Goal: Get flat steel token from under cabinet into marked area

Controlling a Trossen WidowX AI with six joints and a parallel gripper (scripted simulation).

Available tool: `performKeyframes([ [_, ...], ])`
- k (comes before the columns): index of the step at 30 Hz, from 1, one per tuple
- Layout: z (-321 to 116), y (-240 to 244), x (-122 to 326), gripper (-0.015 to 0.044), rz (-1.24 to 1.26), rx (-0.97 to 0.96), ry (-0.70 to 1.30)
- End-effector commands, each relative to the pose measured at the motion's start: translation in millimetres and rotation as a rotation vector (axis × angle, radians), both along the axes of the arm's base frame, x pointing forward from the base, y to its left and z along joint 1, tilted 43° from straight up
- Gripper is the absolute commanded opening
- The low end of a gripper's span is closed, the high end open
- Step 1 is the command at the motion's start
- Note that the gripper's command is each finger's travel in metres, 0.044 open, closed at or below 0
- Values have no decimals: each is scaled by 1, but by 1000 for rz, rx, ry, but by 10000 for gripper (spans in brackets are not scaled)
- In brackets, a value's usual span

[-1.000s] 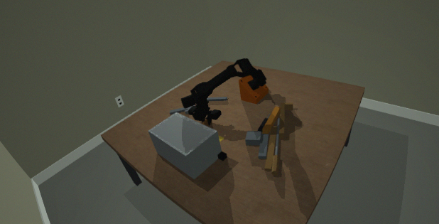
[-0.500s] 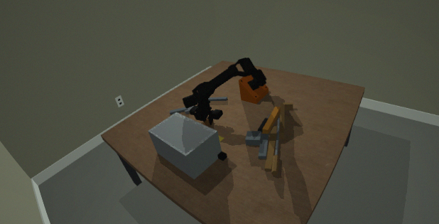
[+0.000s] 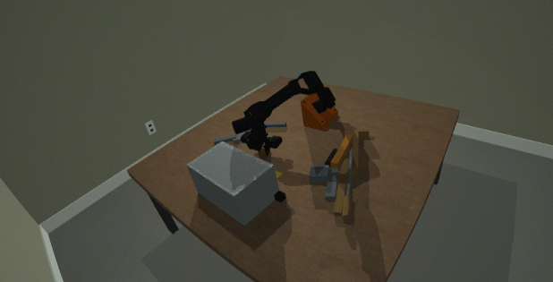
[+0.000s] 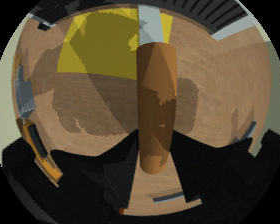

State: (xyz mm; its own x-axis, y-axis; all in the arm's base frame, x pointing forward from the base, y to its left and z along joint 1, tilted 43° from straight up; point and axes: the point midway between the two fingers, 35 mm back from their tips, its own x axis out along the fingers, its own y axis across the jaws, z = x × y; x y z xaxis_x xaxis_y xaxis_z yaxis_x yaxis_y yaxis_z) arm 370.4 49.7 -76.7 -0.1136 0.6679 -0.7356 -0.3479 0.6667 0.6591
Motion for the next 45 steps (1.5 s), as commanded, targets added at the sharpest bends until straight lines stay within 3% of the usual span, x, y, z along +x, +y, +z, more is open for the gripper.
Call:
performKeyframes([
  [1,-2,-1,-5,0,1,3,1],
  [45,-11,-19,-52,0,1,1,3],
])
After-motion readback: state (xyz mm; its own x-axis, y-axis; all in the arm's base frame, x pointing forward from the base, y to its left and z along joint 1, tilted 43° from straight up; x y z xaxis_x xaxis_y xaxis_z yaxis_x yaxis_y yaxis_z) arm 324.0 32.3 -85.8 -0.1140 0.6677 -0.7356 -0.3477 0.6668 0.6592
